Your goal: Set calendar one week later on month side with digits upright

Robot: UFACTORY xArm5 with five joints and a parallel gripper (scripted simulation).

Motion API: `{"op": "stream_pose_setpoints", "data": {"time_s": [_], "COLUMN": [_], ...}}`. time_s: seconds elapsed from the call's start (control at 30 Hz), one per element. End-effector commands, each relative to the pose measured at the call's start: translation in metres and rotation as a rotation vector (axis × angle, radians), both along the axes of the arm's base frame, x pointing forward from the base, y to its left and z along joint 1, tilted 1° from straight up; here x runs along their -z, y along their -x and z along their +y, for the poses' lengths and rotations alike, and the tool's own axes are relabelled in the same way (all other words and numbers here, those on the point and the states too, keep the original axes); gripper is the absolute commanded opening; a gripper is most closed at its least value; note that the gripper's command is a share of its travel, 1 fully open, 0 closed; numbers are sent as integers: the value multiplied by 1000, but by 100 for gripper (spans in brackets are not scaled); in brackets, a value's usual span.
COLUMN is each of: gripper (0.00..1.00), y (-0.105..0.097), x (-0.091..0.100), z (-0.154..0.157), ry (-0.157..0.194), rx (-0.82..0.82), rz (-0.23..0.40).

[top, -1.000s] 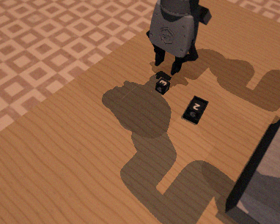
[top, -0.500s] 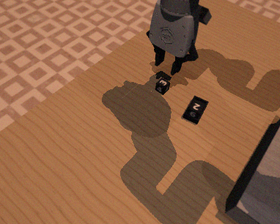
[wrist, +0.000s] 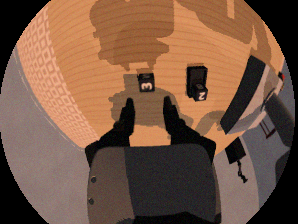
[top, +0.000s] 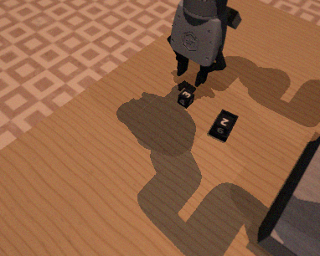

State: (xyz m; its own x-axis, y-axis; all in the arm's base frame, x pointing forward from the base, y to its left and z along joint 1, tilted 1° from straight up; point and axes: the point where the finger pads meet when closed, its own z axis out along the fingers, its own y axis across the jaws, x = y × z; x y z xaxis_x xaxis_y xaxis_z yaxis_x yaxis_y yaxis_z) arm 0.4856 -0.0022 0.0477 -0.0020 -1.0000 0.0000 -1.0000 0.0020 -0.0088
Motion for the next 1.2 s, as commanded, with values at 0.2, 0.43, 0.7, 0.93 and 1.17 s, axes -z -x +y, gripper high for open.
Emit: {"op": "stream_pose_setpoints", "data": {"time_s": [0.2, 0.43, 0.7, 0.93, 1.17], "gripper": [47, 47, 47, 47, 47], "y": [-1, -2, -2, -2, -2], "x": [5, 15, 25, 35, 43], "z": [0, 0, 0, 0, 0], "ry": [0, 0, 0, 0, 0], "rx": [0, 0, 0, 0, 0], "rz": [-3, -3, -3, -3, -3]}}
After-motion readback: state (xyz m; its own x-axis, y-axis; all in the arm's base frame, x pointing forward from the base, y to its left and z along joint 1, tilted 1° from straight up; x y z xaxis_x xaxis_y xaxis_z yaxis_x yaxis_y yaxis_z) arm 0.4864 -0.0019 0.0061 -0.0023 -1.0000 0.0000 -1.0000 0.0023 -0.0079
